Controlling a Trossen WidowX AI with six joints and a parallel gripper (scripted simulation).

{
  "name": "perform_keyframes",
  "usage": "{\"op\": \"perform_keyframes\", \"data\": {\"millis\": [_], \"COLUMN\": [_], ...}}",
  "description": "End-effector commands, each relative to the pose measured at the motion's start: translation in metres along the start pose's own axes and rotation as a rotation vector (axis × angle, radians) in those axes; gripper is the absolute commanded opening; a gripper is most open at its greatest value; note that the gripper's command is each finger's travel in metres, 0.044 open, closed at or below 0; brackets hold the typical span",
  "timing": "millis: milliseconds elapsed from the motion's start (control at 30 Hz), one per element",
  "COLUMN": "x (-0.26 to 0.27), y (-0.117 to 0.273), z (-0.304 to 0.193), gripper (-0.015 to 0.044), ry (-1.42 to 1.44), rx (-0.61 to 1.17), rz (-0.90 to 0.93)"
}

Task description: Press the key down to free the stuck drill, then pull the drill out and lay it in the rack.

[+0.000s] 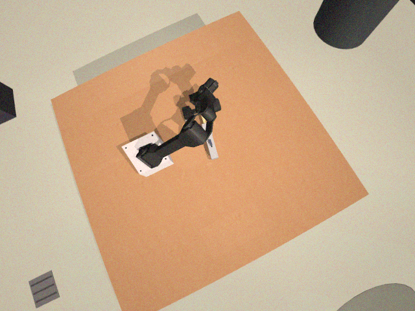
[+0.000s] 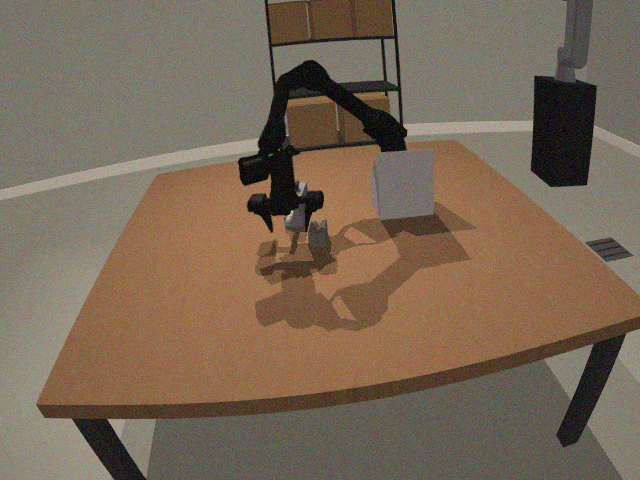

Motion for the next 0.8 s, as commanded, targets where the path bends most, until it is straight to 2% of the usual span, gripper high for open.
{"op": "perform_keyframes", "data": {"millis": [0, 733, 767], "x": [0.0004, 0.0013, 0.0002], "y": [-0.0011, -0.0047, -0.004], "z": [-0.0029, -0.0125, -0.0102], "gripper": [0.044, 0.044, 0.0414], "ry": [0.004, 0.004, 0.0], "rx": [0.003, 0.004, 0.001], "rz": [-0.001, -0.001, 0.0]}}
Point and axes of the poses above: the point midway between the two fingers, 35 mm back from their tips, its own y axis back along the fingers, its own x axis across the jaws, z = x × y, the point moved 3 cm from there along y, back along the fingers, and after that the axes turned 2 degrees about y, right-handed, at the moved point
